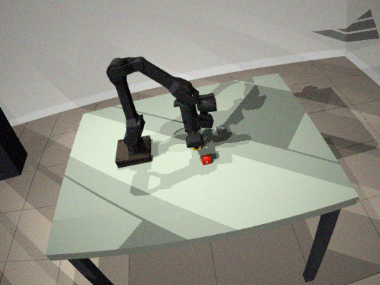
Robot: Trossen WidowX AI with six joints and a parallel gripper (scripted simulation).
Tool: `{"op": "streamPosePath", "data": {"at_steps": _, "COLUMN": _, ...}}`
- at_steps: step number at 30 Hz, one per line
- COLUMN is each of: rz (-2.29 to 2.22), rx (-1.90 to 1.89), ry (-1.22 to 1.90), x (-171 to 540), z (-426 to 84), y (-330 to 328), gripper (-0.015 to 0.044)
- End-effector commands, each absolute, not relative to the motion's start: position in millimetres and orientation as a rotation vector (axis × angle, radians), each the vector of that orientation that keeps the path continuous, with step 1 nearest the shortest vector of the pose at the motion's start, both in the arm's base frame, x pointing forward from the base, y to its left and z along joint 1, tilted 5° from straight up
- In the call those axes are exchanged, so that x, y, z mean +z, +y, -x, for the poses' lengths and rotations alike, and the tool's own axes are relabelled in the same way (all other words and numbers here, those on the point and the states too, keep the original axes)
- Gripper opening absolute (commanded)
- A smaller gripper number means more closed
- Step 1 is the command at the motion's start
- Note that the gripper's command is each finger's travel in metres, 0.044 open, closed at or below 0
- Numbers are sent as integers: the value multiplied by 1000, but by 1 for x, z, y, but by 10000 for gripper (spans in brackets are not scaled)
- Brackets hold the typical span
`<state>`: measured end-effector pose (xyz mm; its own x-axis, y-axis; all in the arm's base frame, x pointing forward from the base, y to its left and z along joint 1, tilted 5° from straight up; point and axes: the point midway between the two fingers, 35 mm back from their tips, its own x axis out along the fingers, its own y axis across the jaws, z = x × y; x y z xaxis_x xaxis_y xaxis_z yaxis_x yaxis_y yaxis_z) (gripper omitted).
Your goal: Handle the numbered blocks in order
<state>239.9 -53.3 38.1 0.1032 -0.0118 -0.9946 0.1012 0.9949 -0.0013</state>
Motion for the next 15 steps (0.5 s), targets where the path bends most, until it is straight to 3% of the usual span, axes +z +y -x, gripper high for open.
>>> {"op": "streamPosePath", "data": {"at_steps": 1, "rz": -72, "rx": -78, "ry": 1461, "x": 38, "z": -241, "y": -53, "gripper": 120}}
{"op": "streamPosePath", "data": {"at_steps": 15, "rz": -75, "rx": -78, "ry": 1464, "x": 53, "z": -239, "y": -52, "gripper": 120}}
